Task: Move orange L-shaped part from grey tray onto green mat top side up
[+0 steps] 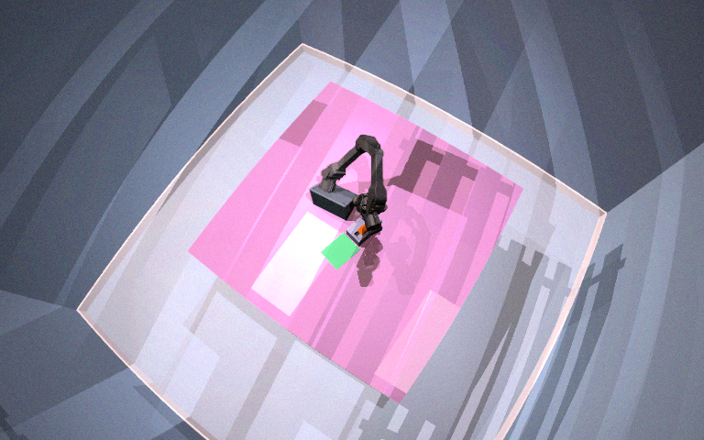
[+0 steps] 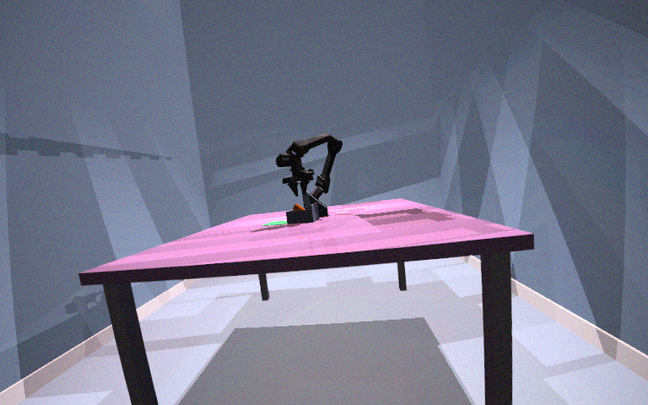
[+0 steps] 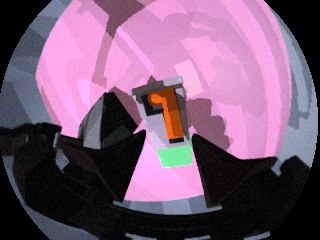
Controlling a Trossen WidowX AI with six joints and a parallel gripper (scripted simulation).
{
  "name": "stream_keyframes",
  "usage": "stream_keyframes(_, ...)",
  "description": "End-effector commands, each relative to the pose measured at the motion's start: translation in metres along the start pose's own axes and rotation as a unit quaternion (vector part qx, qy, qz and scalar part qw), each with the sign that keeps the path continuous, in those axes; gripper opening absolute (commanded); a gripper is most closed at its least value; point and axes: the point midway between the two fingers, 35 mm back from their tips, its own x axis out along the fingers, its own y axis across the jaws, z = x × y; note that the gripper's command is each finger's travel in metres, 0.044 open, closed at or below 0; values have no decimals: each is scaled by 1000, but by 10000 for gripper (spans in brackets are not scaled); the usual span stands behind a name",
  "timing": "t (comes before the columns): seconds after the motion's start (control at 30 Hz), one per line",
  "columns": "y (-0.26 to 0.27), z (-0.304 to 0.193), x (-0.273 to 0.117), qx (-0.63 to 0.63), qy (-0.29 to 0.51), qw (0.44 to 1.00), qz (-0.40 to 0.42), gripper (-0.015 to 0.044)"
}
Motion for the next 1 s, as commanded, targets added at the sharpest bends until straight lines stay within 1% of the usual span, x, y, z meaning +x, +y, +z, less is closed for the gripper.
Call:
stream_keyframes(0.0,-10,-17,-6,-148,6,989,-10,280)
stream_keyframes(0.3,-10,-17,-5,-148,6,989,-10,280)
stream_keyframes(0.53,-11,-17,25,-149,6,989,-10,280)
stream_keyframes(0.97,-12,-17,40,-148,6,989,-10,280)
